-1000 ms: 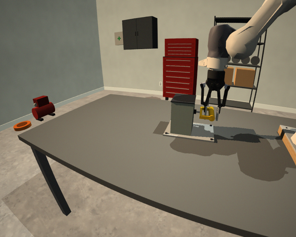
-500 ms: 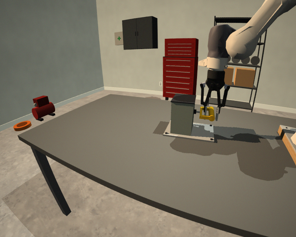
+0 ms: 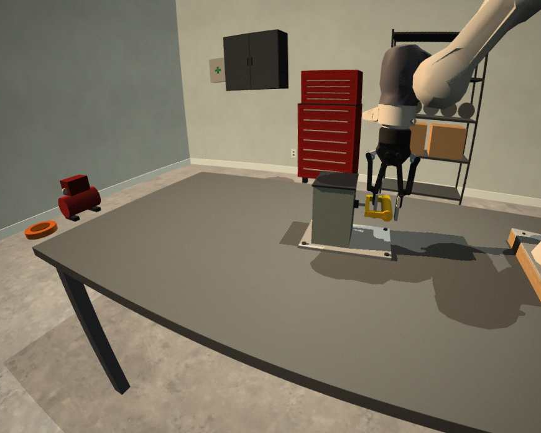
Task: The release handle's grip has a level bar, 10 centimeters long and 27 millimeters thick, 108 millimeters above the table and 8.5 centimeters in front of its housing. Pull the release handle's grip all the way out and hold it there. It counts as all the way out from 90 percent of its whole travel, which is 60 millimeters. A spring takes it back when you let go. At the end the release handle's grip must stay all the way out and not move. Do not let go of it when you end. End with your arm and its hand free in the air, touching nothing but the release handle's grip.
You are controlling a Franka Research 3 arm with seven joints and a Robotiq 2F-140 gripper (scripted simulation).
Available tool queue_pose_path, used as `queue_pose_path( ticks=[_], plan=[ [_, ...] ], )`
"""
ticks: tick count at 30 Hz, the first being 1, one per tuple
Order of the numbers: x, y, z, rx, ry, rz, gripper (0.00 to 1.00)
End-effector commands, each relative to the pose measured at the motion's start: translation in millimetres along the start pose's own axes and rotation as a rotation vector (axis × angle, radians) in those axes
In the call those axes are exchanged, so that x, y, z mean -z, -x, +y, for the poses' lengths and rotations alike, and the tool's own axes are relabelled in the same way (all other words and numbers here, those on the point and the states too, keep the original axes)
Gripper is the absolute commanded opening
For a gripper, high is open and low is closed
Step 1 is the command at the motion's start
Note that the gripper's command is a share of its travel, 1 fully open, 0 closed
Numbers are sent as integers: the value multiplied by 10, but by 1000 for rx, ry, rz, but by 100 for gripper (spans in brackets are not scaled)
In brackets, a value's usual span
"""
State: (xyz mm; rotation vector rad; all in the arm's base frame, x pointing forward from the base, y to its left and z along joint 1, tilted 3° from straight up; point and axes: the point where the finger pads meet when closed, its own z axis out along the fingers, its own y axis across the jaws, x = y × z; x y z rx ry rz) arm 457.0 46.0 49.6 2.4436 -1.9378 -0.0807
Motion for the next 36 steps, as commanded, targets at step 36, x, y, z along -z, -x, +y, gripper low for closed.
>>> queue_pose_path(
  ticks=[36],
  plan=[
    [-11, 8, 2, 2, 0, -2, 0]
  ],
)
